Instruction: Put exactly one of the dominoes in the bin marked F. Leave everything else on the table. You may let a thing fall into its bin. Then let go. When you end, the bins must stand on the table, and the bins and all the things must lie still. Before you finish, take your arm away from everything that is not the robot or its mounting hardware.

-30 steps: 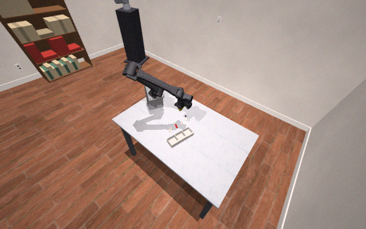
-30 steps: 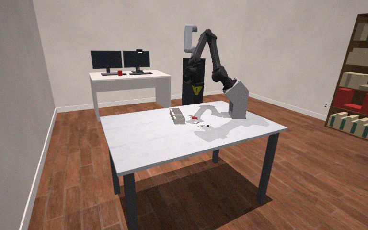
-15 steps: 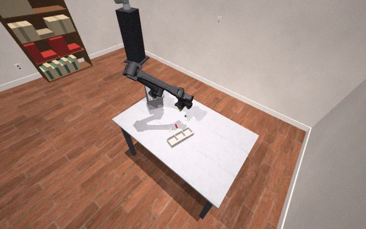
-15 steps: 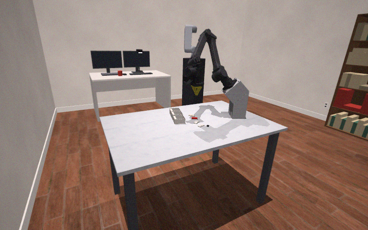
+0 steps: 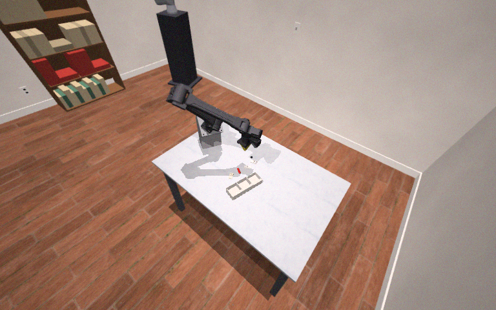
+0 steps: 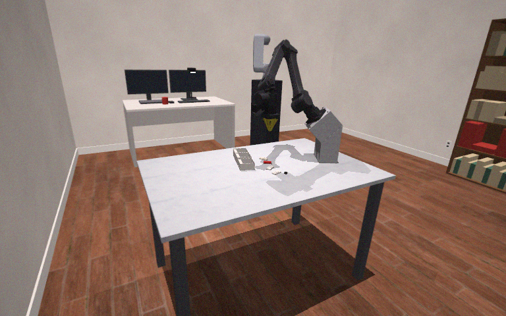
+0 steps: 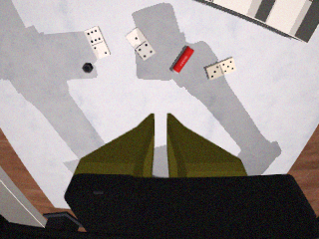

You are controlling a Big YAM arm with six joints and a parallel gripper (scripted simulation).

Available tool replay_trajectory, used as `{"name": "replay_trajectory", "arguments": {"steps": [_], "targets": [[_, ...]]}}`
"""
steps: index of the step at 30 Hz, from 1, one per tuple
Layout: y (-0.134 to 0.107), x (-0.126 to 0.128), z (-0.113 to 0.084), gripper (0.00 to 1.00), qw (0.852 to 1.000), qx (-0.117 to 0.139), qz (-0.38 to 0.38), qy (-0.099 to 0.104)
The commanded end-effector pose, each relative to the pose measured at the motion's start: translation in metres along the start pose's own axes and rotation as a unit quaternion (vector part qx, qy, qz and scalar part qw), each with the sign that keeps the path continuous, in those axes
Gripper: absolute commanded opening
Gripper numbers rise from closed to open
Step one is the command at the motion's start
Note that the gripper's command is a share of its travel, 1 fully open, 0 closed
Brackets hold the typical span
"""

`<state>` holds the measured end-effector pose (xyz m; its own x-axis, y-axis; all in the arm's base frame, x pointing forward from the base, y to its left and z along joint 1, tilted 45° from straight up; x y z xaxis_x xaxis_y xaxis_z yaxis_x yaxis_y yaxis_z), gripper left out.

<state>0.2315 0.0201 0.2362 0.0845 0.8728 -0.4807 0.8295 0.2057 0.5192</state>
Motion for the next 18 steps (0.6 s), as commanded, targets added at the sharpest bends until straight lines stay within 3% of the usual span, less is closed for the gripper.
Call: {"name": "replay_trajectory", "arguments": {"steps": [1, 12, 14, 18], "targets": [[0.025, -0.003, -0.012, 0.09, 0.999, -0.028, 0.017, 0.004], [0.026, -0.003, -0.012, 0.09, 0.999, -0.027, 0.017, 0.004], [0.027, -0.024, -0.003, 0.09, 0.997, -0.027, 0.078, 0.0], [0.031, -0.046, 0.013, 0.09, 0.993, -0.017, 0.116, 0.003]]}}
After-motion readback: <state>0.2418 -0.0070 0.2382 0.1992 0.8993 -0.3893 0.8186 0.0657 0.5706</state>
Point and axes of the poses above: the point where the finger pads meet when closed, its own z axis out along the fingers, its own x axis across the jaws, y = z × x, the point moved 9 cm from there along -z, back along the fingers, and after that the axes turned 13 degrees about -z, right-handed, at the moved point
